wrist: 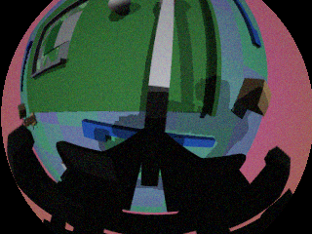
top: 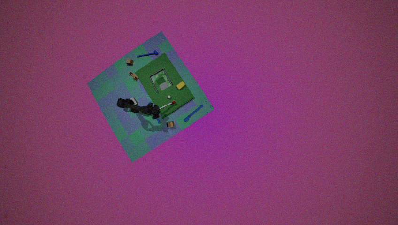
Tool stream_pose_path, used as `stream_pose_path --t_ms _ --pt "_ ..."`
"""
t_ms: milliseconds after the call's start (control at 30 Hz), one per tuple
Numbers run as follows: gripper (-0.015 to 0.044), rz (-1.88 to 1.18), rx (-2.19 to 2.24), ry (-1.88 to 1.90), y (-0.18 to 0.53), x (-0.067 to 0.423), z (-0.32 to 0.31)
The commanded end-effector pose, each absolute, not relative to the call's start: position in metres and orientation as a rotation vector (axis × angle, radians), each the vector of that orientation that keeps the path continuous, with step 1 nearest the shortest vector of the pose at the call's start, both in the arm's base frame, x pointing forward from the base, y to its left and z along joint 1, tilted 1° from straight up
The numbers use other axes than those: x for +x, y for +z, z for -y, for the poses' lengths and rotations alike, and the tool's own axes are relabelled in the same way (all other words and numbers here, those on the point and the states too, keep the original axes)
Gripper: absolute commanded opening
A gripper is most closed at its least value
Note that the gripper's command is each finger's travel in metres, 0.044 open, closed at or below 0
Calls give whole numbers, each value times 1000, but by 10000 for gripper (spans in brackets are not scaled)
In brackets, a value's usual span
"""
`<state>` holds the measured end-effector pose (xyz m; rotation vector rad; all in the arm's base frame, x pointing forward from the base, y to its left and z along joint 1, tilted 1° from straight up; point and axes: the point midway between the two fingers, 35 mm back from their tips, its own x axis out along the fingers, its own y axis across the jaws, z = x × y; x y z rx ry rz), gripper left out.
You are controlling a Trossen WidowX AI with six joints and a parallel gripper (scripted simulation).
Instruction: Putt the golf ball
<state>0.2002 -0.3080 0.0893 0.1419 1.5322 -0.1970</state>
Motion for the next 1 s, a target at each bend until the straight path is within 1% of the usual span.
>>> stream_pose_path --t_ms 0,167,367,533,733,967 --pt "0 -1530 134 -197 91 201 312" --pt "0 -1532 142 -196 90 204 301" --pt "0 -1530 143 -191 89 226 230" --pt "0 -1528 144 -187 85 230 179" --pt "0 -1528 144 -187 90 231 177" --pt "0 -1528 144 -187 122 231 177"
